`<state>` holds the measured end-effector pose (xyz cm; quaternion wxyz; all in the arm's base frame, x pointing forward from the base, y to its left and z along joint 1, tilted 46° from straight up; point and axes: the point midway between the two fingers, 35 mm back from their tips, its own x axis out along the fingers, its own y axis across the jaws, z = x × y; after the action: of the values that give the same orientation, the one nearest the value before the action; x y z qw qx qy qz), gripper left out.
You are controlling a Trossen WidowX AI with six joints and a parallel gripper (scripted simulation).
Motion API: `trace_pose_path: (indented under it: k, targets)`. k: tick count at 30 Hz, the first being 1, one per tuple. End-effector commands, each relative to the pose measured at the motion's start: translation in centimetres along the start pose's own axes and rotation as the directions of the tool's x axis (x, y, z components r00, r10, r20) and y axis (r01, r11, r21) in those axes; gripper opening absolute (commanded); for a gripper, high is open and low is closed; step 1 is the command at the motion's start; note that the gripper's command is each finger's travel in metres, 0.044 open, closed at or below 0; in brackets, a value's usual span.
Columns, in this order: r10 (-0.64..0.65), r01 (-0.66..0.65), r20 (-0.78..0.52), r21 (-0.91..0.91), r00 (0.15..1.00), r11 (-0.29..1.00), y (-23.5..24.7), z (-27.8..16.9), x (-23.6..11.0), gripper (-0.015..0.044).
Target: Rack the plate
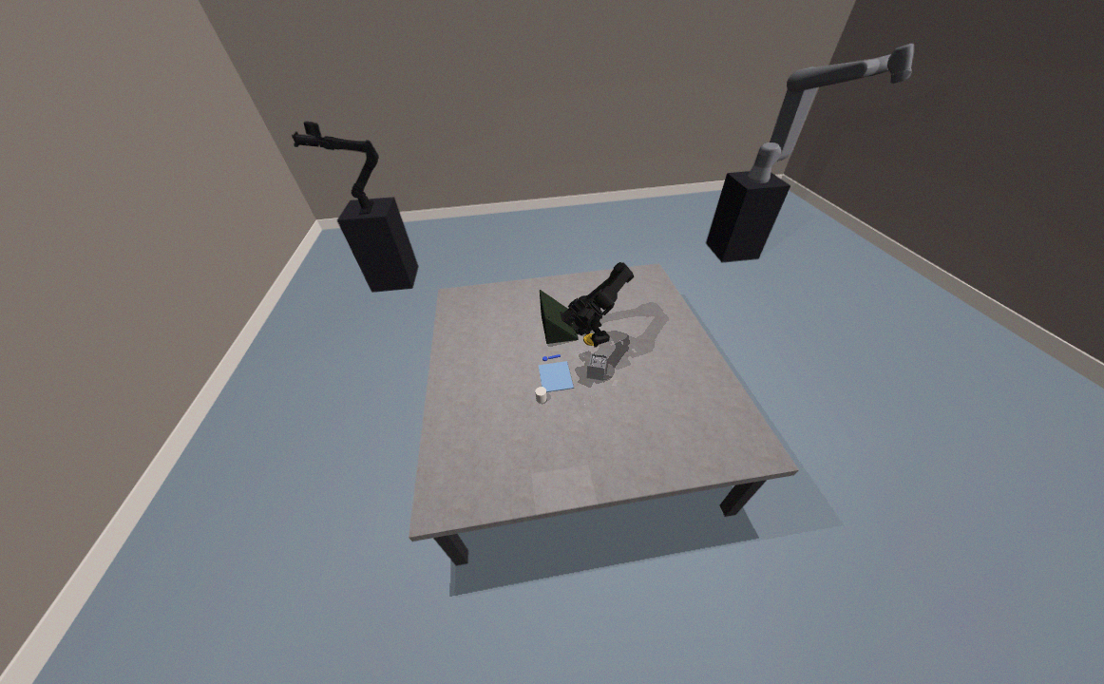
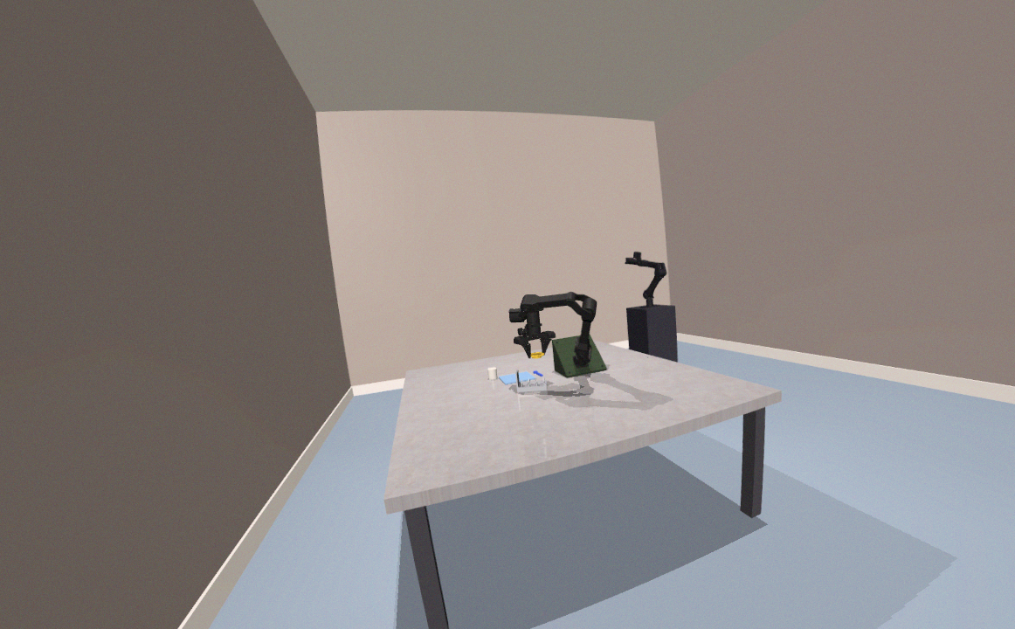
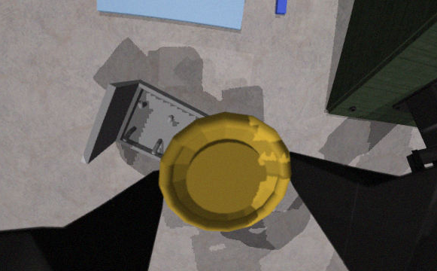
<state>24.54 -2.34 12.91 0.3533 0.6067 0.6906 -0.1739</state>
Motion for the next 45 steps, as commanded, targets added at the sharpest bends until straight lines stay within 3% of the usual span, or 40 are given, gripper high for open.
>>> trace_pose_path:
  k: [1,16,25,35,45]
  targets:
    - [0.000,0.001,-0.007,0.149,1.000,0.989,-0.9,-1.5,0.3,0.0000]
    - [0.002,0.007,-0.015,0.580,1.000,0.815,-3.7,-5.7,1.4,0.0000]
    - [-0.027,0.017,0.009,0.561,1.000,0.827,-4.0,-5.6,1.8,0.0000]
    - [-0.179,0.081,0.188,0.436,0.966,0.896,-5.9,-4.8,4.1,0.0000]
    - [-0.254,0.137,0.386,0.305,0.887,0.942,-7.2,-3.6,5.6,0.0000]
